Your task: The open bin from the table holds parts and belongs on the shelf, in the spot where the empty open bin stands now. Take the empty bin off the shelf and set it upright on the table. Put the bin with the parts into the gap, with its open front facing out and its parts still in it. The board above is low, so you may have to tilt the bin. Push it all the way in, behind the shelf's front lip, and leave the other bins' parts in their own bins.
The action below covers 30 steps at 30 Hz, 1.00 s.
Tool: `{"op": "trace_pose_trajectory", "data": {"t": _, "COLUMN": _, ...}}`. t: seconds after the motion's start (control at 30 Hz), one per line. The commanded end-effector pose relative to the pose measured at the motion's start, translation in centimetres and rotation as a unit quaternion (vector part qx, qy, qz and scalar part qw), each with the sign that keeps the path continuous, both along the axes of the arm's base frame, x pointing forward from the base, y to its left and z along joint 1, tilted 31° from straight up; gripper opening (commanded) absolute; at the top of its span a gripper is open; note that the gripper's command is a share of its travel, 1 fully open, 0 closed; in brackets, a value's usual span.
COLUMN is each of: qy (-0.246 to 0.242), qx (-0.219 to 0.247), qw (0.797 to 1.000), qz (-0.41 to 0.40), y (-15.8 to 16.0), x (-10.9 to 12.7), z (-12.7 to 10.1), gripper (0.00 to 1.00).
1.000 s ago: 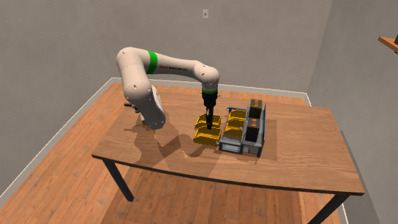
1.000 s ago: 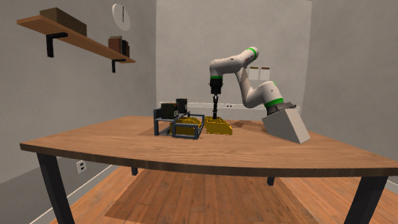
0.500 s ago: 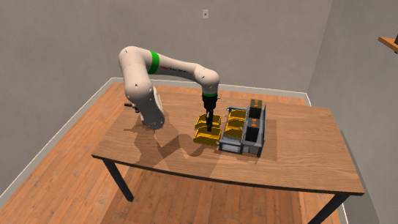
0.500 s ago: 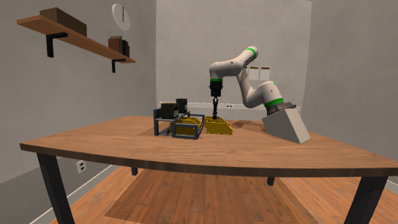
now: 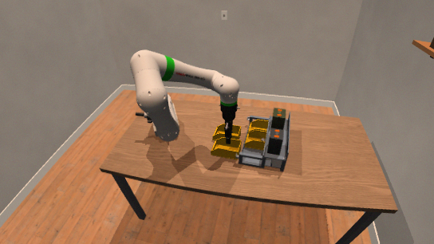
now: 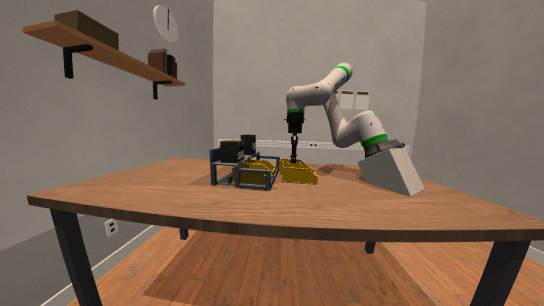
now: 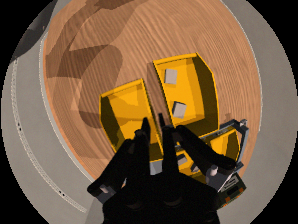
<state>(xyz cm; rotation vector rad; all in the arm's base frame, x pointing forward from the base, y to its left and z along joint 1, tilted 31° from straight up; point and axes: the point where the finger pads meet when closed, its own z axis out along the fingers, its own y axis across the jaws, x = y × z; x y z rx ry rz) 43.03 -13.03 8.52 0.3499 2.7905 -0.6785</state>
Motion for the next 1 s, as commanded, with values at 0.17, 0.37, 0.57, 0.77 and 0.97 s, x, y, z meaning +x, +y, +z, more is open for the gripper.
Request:
{"op": "trace_pose_trajectory", "data": {"t": 0.17, "qy": -0.001, "qx": 0.0, "qw": 1.0, "qz": 0.0, "y": 0.03, "x": 0.05, "z": 0.05, "gripper": 0.24}}
{"op": "trace_pose_trajectory", "data": {"t": 0.37, "qy": -0.001, "qx": 0.0, "qw": 1.0, "qz": 0.0, "y": 0.03, "x": 0.05, "z": 0.05, "gripper": 0.1}}
{"op": "trace_pose_trajectory", "data": {"t": 0.57, "qy": -0.001, "qx": 0.0, "qw": 1.0, "qz": 0.0, "y": 0.03, "x": 0.05, "z": 0.05, "gripper": 0.1}}
{"op": "trace_pose_trajectory", "data": {"t": 0.77, "qy": -0.001, "qx": 0.0, "qw": 1.0, "qz": 0.0, "y": 0.03, "x": 0.05, "z": 0.05, "gripper": 0.1}}
{"op": "trace_pose_trajectory", "data": {"t": 0.97, "qy": -0.001, "qx": 0.0, "qw": 1.0, "qz": 0.0, "y": 0.03, "x": 0.05, "z": 0.05, "gripper": 0.1}}
